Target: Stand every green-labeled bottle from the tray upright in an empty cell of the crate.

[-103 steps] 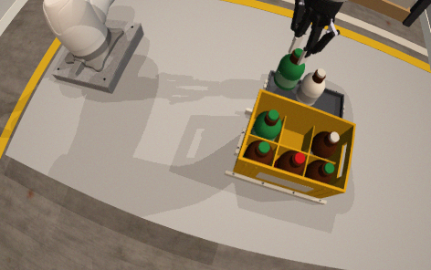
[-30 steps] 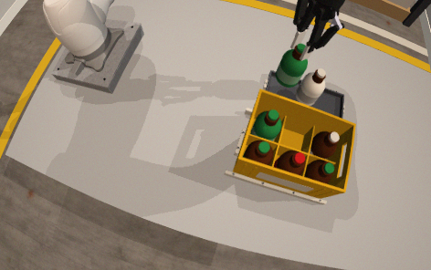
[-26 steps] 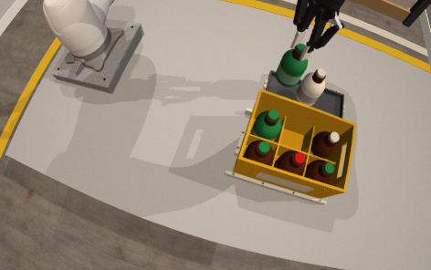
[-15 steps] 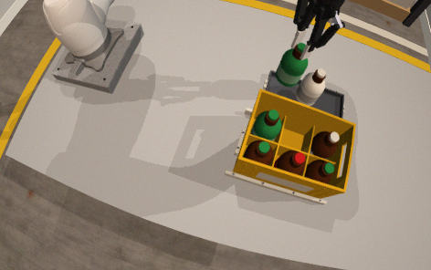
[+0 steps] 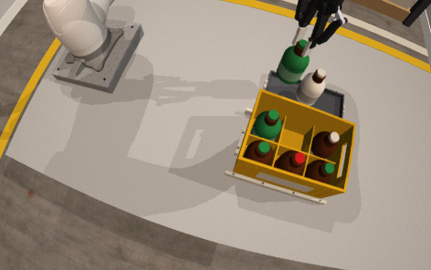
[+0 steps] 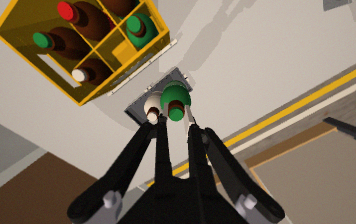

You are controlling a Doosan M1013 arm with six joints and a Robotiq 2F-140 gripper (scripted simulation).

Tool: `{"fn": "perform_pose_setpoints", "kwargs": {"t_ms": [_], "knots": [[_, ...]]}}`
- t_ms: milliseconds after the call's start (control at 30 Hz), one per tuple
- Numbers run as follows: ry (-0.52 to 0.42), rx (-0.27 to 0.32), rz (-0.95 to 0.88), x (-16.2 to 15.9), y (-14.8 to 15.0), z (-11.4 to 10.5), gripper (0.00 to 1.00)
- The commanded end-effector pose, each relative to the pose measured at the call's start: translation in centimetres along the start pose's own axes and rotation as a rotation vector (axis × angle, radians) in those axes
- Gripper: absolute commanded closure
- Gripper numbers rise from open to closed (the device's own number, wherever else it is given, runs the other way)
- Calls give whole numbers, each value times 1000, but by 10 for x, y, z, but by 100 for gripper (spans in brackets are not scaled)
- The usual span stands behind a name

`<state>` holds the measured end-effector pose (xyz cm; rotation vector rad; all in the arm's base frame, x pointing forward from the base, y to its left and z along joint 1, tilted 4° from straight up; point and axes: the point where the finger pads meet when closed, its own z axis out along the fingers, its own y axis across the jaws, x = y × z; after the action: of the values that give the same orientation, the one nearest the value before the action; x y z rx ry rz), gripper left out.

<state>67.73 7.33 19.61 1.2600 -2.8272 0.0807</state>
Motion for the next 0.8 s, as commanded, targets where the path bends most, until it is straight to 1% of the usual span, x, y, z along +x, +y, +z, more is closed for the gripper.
{"fn": "perform_pose_setpoints", "kwargs": {"t_ms": [0,500,767], "knots": [[-5,0,3,-2,2,-8,100],[-5,0,3,-3,4,-23,100],[-5,0,3,-3,4,-27,100]]}}
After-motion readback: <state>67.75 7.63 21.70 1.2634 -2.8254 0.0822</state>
